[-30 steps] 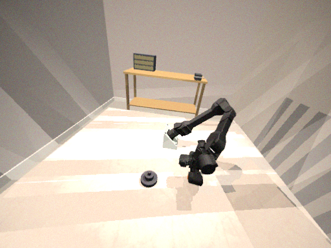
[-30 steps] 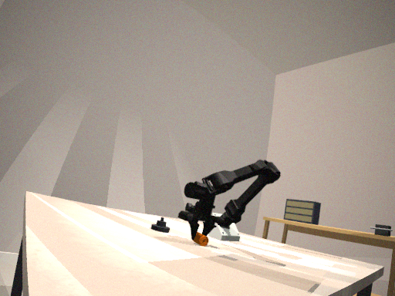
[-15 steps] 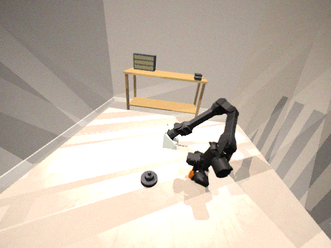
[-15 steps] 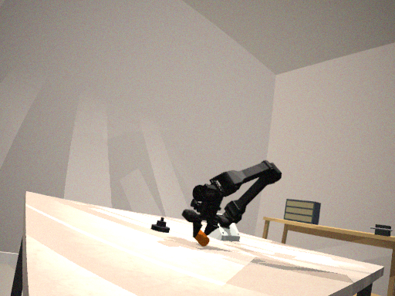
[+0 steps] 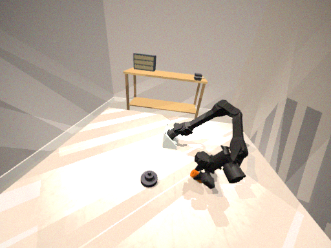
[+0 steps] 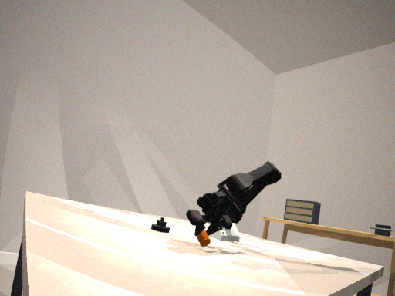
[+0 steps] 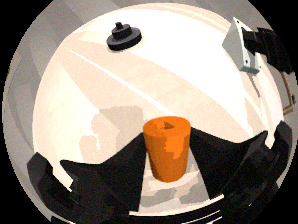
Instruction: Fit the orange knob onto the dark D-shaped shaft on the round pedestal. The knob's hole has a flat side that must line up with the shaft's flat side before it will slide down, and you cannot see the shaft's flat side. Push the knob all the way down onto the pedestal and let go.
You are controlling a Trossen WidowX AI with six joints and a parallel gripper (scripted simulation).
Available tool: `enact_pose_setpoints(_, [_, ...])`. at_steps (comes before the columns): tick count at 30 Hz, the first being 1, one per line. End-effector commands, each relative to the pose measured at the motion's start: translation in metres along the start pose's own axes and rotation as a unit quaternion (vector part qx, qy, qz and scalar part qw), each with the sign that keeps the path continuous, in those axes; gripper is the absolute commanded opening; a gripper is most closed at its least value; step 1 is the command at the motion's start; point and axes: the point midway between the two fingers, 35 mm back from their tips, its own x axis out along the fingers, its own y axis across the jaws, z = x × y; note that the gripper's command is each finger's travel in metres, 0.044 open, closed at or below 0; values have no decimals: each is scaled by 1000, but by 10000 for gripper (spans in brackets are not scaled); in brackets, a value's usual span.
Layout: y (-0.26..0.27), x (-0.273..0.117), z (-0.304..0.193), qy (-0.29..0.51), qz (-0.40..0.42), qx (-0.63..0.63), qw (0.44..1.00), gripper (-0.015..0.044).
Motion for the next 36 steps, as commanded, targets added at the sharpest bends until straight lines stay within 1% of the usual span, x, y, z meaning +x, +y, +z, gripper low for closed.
enact_pose_setpoints(1, [0, -3, -3, -31, 0, 2, 1000, 179])
enact_pose_setpoints(16, [0, -13, -16, -157, 0, 2, 988, 179])
enact_pose_setpoints(31, [0, -20, -32, -283, -1, 2, 959, 179])
enact_pose_setpoints(36, [0, -21, -34, -286, 0, 1, 958, 179])
